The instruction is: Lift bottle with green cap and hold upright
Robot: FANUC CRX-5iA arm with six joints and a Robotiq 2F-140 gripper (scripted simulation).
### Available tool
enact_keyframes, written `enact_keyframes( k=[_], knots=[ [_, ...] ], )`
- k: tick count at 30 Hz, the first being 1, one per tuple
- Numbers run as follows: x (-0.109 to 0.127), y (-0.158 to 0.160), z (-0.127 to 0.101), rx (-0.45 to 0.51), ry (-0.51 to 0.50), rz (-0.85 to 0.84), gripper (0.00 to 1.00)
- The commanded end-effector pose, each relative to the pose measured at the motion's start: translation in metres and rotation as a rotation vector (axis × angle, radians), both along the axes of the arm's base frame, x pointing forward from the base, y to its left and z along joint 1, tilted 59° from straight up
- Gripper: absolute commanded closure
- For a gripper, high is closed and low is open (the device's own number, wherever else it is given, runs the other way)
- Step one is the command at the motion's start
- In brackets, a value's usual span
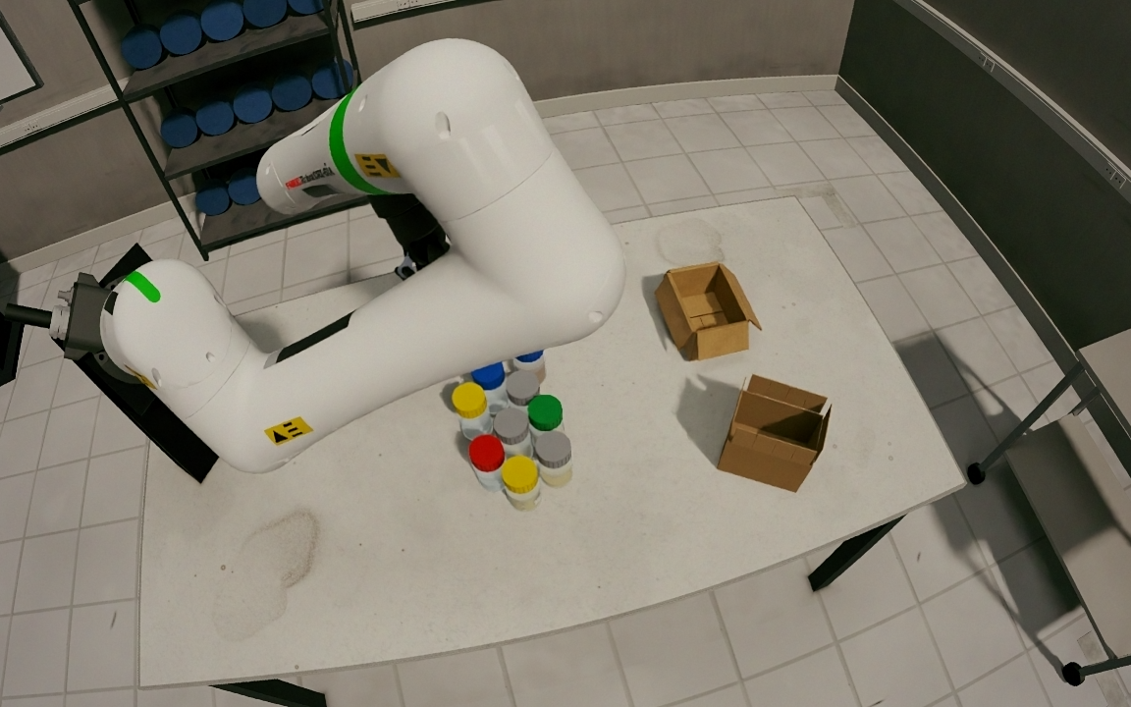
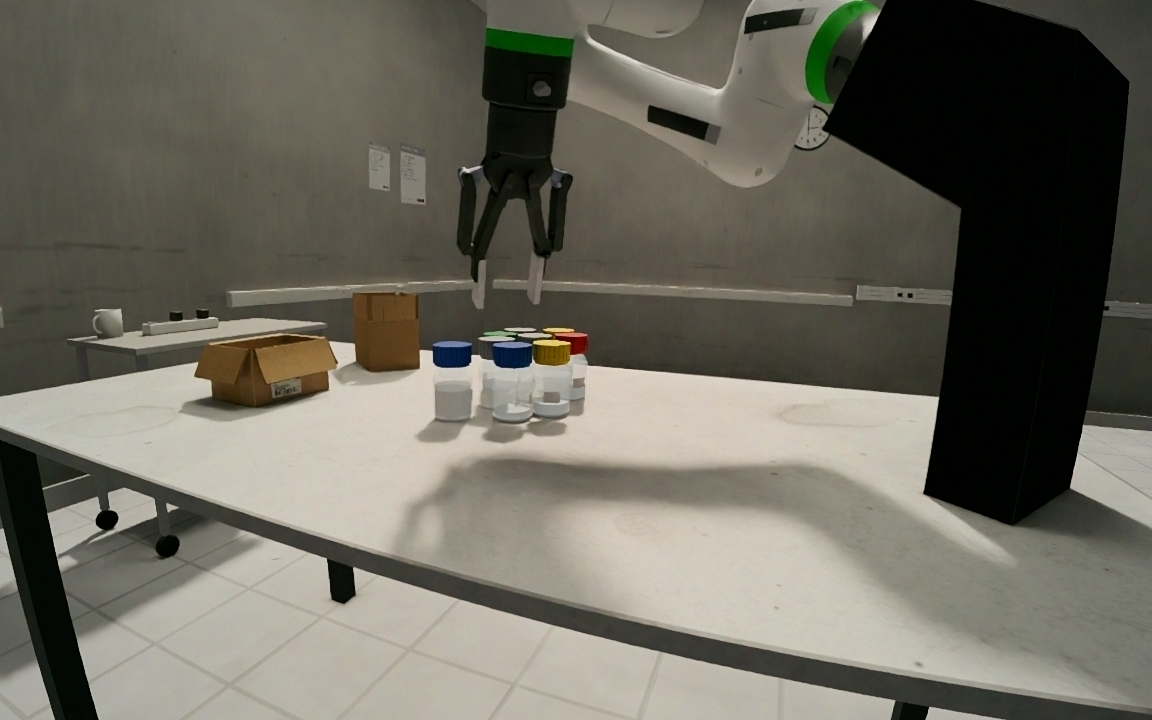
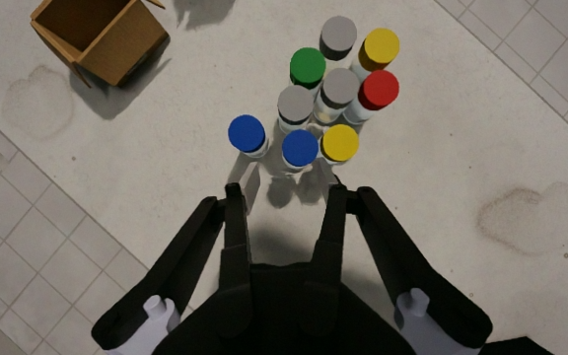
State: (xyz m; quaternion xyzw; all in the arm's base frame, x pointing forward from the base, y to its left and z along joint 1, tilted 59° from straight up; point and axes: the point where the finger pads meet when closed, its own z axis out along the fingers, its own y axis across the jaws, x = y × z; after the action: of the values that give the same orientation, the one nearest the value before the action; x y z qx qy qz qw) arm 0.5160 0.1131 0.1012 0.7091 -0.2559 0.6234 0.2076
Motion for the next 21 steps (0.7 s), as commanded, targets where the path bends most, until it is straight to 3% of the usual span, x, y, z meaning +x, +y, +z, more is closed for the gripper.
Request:
enact_keyframes(
  k=[1, 5, 14, 21],
  knots=[
    [0.001, 0.007, -0.006, 0.000, -0.002, -0.004, 0.49],
    [0.000, 0.009, -0.008, 0.000, -0.001, -0.002, 0.49],
    [-0.002, 0.035, -0.034, 0.000, -0.002, -0.005, 0.49],
    [-0.002, 0.035, -0.034, 0.000, -0.002, -0.005, 0.49]
  ],
)
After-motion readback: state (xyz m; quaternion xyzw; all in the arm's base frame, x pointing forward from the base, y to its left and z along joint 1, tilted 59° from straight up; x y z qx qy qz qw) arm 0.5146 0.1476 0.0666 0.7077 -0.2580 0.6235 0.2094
